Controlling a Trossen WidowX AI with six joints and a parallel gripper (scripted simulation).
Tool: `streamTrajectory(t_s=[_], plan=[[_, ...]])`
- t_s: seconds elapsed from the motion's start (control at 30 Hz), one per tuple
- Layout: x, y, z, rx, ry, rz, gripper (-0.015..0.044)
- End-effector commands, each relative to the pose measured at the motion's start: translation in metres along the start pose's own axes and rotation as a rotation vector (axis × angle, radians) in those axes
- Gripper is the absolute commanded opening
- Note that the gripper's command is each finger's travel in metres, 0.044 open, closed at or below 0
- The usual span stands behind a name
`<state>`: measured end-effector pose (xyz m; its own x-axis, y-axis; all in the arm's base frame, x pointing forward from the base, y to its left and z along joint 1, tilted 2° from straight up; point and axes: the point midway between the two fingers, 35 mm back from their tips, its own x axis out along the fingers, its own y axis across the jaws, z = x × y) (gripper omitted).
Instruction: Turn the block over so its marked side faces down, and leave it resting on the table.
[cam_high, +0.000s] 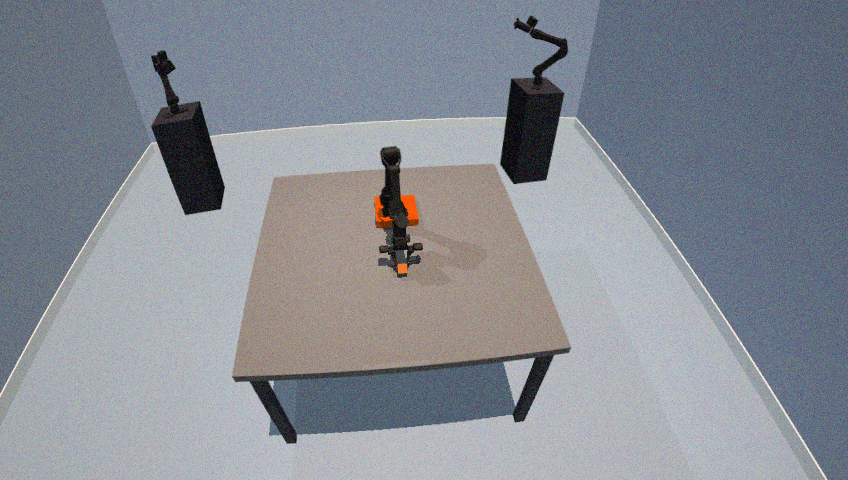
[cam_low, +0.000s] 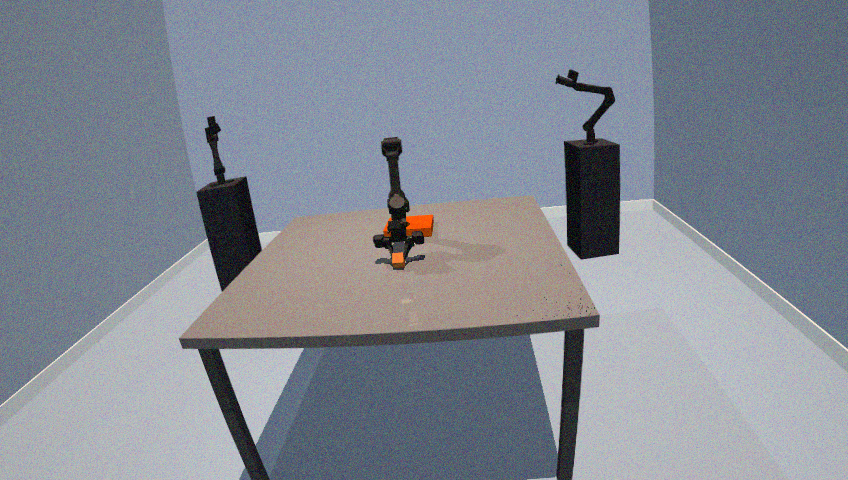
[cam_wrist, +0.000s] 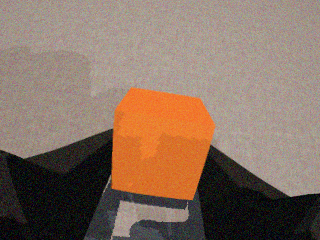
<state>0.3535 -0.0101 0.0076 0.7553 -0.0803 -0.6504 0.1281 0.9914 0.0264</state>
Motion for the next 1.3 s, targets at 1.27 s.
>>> streamTrajectory(t_s=[1.27], plan=[[-0.014,-0.002,-0.011,-0.008,-0.197,0.000,0.0210]])
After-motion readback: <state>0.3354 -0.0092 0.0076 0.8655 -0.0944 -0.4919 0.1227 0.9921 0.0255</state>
